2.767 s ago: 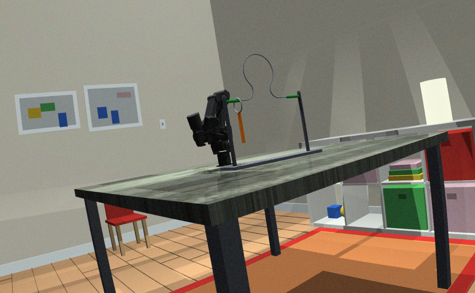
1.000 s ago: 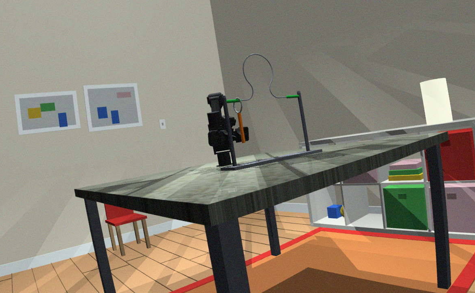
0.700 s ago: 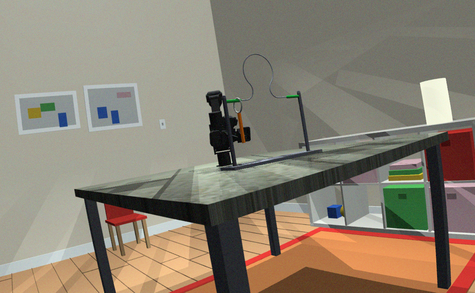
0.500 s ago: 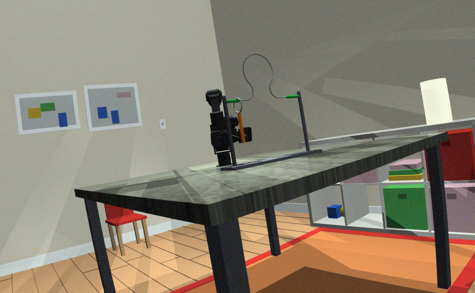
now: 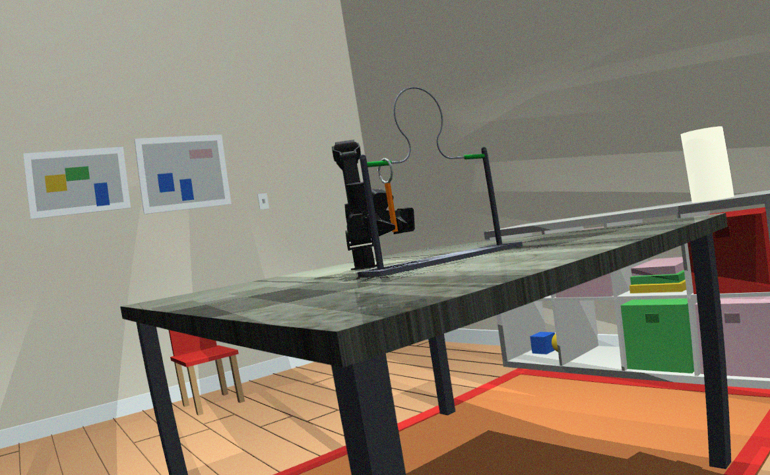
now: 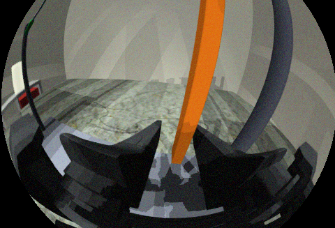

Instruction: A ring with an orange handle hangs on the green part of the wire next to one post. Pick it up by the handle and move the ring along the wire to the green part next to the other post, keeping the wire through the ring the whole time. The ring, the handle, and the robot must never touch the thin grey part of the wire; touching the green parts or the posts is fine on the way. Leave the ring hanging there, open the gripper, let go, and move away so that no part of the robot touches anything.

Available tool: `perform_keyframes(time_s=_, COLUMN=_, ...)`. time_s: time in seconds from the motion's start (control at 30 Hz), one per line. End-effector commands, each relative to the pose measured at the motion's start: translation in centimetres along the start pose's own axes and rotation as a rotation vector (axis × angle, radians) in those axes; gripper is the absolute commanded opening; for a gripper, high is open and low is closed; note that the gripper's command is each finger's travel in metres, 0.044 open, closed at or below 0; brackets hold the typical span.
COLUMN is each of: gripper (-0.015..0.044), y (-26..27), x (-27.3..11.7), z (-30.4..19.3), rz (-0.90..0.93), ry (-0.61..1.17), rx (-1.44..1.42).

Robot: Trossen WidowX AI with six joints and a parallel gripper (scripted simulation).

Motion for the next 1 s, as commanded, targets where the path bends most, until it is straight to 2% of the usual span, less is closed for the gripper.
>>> perform_keyframes(time_s=0.0, gripper=0.0160, y=-0.01, x=0.37, z=0.05, rz=-0.006, ry=-0.005, rx=0.004)
perform_keyframes(time_s=0.53, gripper=0.0160, y=-0.01, x=0.37, z=0.05, rz=-0.006, ry=-0.005, rx=0.004)
perform_keyframes(time_s=0.7, gripper=0.0029, y=0.06, x=0.35, z=-0.01, rz=0.000, ry=-0.002, rx=-0.001)
perform_keyframes(time_s=0.77, gripper=0.0015, y=0.06, x=0.35, z=-0.01, rz=0.000, ry=-0.002, rx=-0.001)
perform_keyframes(time_s=0.97, gripper=-0.0142, y=0.06, x=0.35, z=-0.01, rz=0.000, ry=-0.002, rx=-0.001)
Point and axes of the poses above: the point midway between the two fingers, 35 mm back from their tips, its own x axis out along the fingers, its own y axis across the jaws, z = x × y, the point moved 6 cm from there along -x, back along the fingers, and after that the axes turned 2 degrees about -x, right-handed, at the moved point
